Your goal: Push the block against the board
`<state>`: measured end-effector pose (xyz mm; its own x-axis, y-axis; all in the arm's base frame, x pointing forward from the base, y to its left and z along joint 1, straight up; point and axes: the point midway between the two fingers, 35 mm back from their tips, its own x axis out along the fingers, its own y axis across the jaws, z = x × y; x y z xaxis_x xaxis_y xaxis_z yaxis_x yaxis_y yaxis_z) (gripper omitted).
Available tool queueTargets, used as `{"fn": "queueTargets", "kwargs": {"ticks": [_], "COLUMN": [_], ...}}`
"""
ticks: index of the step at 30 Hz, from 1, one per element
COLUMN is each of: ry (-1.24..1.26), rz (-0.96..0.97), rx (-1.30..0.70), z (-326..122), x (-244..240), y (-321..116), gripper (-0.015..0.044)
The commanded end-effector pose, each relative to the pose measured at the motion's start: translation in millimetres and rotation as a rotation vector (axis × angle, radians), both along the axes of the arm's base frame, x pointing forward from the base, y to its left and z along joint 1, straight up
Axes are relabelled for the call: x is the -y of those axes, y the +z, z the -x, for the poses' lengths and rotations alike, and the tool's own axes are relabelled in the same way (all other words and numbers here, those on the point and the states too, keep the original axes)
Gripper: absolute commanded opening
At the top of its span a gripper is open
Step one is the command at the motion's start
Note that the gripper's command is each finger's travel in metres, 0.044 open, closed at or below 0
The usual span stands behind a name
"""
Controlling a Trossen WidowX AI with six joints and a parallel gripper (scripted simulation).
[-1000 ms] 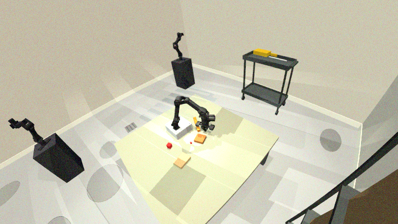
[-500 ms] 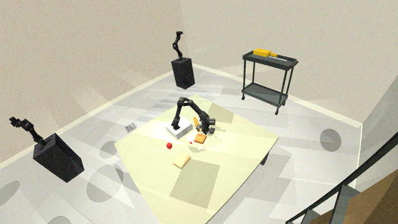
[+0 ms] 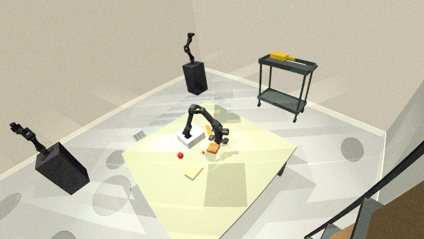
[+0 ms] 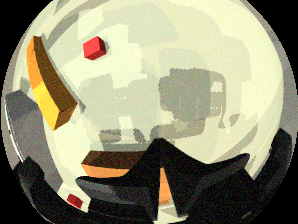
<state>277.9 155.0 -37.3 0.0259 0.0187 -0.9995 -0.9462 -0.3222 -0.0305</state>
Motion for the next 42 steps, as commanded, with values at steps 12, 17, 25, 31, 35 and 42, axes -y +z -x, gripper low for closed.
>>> {"fn": "queueTargets", "kwargs": {"ticks": [12, 17, 25, 31, 35, 42], "ry": [0.002, 0.002, 0.002, 0.002, 0.002, 0.002], "rz": [0.005, 0.006, 0.008, 0.007, 0.007, 0.006], "rx": [0.004, 0.004, 0.004, 0.004, 0.004, 0.004], "z": [-10, -13, -17, -16, -15, -11], "x": [26, 34, 46, 44, 38, 26], "y": [0, 0, 0, 0, 0, 0], "gripper": [0.0000, 0.0000, 0.0000, 0.0000, 0.0000, 0.0000]}}
